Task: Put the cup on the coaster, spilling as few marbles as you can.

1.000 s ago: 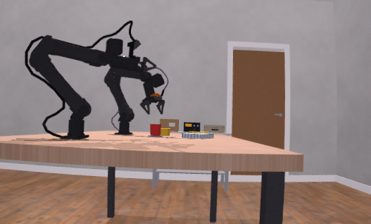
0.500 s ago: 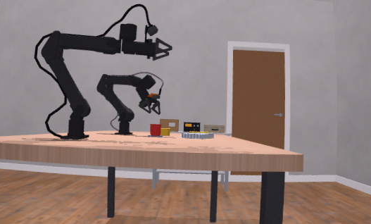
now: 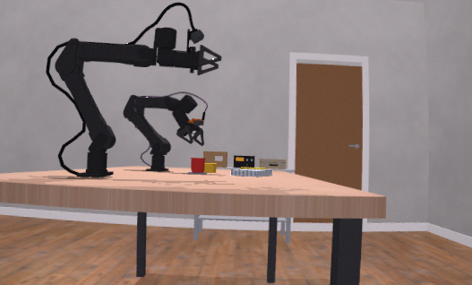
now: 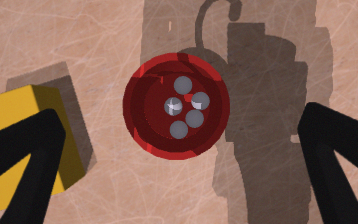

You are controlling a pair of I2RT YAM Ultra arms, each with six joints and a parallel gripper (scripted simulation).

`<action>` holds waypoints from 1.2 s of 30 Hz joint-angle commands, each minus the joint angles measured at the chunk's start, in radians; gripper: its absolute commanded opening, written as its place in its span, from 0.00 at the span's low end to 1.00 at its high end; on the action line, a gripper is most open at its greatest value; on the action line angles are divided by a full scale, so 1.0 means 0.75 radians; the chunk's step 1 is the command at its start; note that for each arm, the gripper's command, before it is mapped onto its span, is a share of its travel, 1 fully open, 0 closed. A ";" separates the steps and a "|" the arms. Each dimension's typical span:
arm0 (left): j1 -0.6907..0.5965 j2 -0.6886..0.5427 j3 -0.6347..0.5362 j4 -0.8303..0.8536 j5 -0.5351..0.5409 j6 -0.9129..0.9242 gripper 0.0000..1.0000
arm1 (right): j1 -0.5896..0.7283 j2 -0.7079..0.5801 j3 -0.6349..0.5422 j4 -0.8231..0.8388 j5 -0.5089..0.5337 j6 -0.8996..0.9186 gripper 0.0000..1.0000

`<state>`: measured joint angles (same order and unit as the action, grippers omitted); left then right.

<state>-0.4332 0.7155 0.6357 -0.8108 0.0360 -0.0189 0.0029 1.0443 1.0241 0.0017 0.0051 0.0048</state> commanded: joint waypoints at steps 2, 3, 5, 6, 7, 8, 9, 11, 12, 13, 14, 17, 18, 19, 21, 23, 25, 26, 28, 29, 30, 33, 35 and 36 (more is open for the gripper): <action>-0.005 -0.025 0.006 0.018 -0.016 -0.015 1.00 | -0.004 0.000 0.036 0.004 -0.007 -0.006 1.00; -0.005 -0.025 0.006 0.018 -0.016 -0.015 1.00 | -0.004 0.000 0.036 0.004 -0.007 -0.006 1.00; -0.005 -0.025 0.006 0.018 -0.016 -0.015 1.00 | -0.004 0.000 0.036 0.004 -0.007 -0.006 1.00; -0.005 -0.025 0.006 0.018 -0.016 -0.015 1.00 | -0.004 0.000 0.036 0.004 -0.007 -0.006 1.00; -0.005 -0.025 0.006 0.018 -0.016 -0.015 1.00 | -0.004 0.000 0.036 0.004 -0.007 -0.006 1.00; -0.005 -0.038 0.003 0.039 -0.014 -0.007 1.00 | -0.004 0.000 0.036 0.004 -0.007 -0.006 1.00; -0.003 -0.039 0.014 0.045 -0.014 0.013 1.00 | -0.004 0.000 0.036 0.004 -0.007 -0.006 1.00; 0.030 -0.051 0.048 0.077 -0.014 0.051 1.00 | -0.004 0.000 0.036 0.004 -0.007 -0.006 1.00; 0.047 -0.059 0.062 0.097 -0.005 0.066 1.00 | -0.004 0.000 0.036 0.004 -0.007 -0.006 1.00; 0.072 -0.071 0.083 0.125 -0.005 0.083 1.00 | -0.004 0.000 0.036 0.004 -0.007 -0.006 1.00; 0.112 -0.072 0.115 0.153 -0.008 0.102 1.00 | -0.004 0.000 0.036 0.004 -0.007 -0.006 1.00; 0.239 -0.063 0.194 0.240 0.005 0.124 1.00 | -0.004 0.000 0.036 0.004 -0.007 -0.006 1.00; 0.276 -0.053 0.215 0.282 0.015 0.129 1.00 | -0.004 0.000 0.036 0.004 -0.007 -0.006 1.00; 0.315 -0.040 0.236 0.332 0.025 0.122 1.00 | -0.004 0.000 0.036 0.004 -0.007 -0.006 1.00; 0.315 -0.040 0.236 0.332 0.025 0.122 1.00 | -0.004 0.000 0.036 0.004 -0.007 -0.006 1.00; 0.381 0.021 0.269 0.475 0.038 0.114 1.00 | -0.004 0.000 0.036 0.004 -0.007 -0.006 1.00; 0.433 0.044 0.304 0.573 0.034 0.093 1.00 | -0.004 0.000 0.036 0.004 -0.007 -0.006 1.00; 0.465 0.059 0.328 0.635 0.026 0.084 1.00 | -0.004 0.000 0.036 0.004 -0.007 -0.006 1.00; 0.512 0.105 0.367 0.748 0.004 0.064 1.00 | -0.004 0.000 0.036 0.004 -0.007 -0.006 1.00; 0.528 0.136 0.384 0.796 0.000 0.056 1.00 | -0.004 0.000 0.036 0.004 -0.007 -0.006 1.00; 0.540 0.168 0.400 0.842 -0.005 0.049 1.00 | -0.004 0.000 0.036 0.004 -0.007 -0.006 1.00; 0.566 0.269 0.454 0.971 -0.027 0.029 1.00 | -0.004 0.000 0.036 0.004 -0.007 -0.006 1.00; 0.576 0.328 0.488 1.034 -0.040 0.021 1.00 | -0.004 0.000 0.036 0.004 -0.007 -0.006 1.00; 0.578 0.352 0.503 1.056 -0.046 0.019 1.00 | -0.004 0.000 0.036 0.004 -0.007 -0.006 1.00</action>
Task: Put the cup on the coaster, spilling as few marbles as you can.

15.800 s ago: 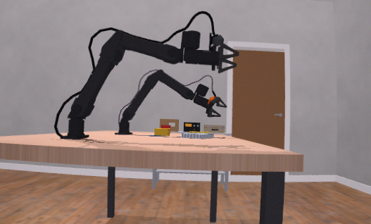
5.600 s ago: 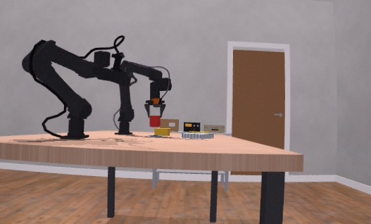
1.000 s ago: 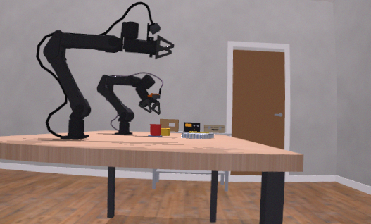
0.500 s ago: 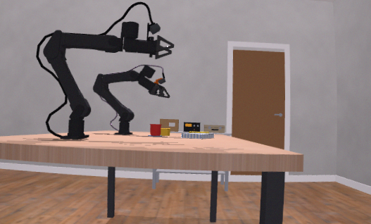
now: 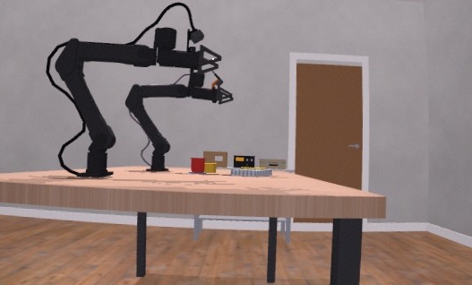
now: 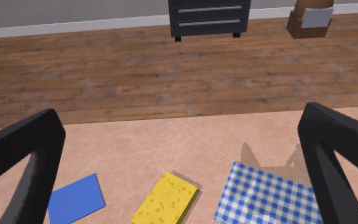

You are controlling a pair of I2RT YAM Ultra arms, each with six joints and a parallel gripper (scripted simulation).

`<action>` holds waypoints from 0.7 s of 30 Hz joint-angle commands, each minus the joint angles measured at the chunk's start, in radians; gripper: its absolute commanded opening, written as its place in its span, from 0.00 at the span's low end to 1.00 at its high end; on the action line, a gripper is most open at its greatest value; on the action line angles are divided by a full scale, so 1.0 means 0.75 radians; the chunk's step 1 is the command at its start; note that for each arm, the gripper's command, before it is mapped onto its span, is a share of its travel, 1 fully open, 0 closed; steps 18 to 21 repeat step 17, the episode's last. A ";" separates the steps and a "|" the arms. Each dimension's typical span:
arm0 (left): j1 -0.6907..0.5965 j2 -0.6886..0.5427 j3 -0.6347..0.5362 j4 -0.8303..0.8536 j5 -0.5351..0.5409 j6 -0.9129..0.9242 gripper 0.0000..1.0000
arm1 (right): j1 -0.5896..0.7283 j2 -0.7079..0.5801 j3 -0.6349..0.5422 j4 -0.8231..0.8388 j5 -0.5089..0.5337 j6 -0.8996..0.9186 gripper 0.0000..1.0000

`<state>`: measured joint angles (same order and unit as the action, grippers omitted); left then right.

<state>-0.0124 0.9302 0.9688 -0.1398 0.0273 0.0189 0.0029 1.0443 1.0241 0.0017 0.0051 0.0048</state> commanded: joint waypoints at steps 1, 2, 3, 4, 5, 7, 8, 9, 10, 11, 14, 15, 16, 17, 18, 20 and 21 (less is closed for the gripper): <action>0.017 0.066 0.059 0.161 -0.034 -0.032 1.00 | -0.004 0.000 0.036 0.004 -0.007 -0.006 1.00; 0.017 0.066 0.059 0.161 -0.034 -0.032 1.00 | -0.004 0.000 0.036 0.004 -0.007 -0.006 1.00; 0.018 0.103 0.082 0.188 -0.041 -0.034 1.00 | -0.004 0.000 0.036 0.004 -0.007 -0.006 1.00; 0.020 0.115 0.090 0.198 -0.044 -0.035 1.00 | -0.004 0.000 0.036 0.004 -0.007 -0.006 1.00; 0.022 0.127 0.098 0.206 -0.046 -0.036 1.00 | -0.004 0.000 0.036 0.004 -0.007 -0.006 1.00; 0.024 0.148 0.113 0.213 -0.049 -0.036 1.00 | -0.004 0.000 0.036 0.004 -0.007 -0.006 1.00; 0.025 0.157 0.119 0.195 -0.048 -0.035 1.00 | -0.004 0.000 0.036 0.004 -0.007 -0.006 1.00; 0.025 0.160 0.121 0.192 -0.036 -0.035 1.00 | -0.004 0.000 0.036 0.004 -0.007 -0.006 1.00; 0.025 0.161 0.123 0.193 -0.036 -0.035 1.00 | -0.004 0.000 0.036 0.004 -0.007 -0.006 1.00; 0.024 0.162 0.123 0.193 -0.036 -0.035 1.00 | -0.004 0.000 0.036 0.004 -0.007 -0.006 1.00; 0.024 0.163 0.124 0.193 -0.036 -0.035 1.00 | -0.004 0.000 0.036 0.004 -0.007 -0.006 1.00; 0.024 0.163 0.124 0.193 -0.036 -0.035 1.00 | -0.004 0.000 0.036 0.004 -0.007 -0.006 1.00; 0.024 0.163 0.124 0.193 -0.036 -0.035 1.00 | -0.004 0.000 0.036 0.004 -0.007 -0.006 1.00; 0.024 0.163 0.124 0.193 -0.036 -0.035 1.00 | -0.004 0.000 0.036 0.004 -0.007 -0.006 1.00; 0.024 0.163 0.124 0.193 -0.036 -0.035 1.00 | -0.004 0.000 0.036 0.004 -0.007 -0.006 1.00; 0.024 0.163 0.124 0.193 -0.036 -0.035 1.00 | -0.004 0.000 0.036 0.004 -0.007 -0.006 1.00; 0.024 0.163 0.124 0.193 -0.036 -0.035 1.00 | -0.004 0.000 0.036 0.004 -0.007 -0.006 1.00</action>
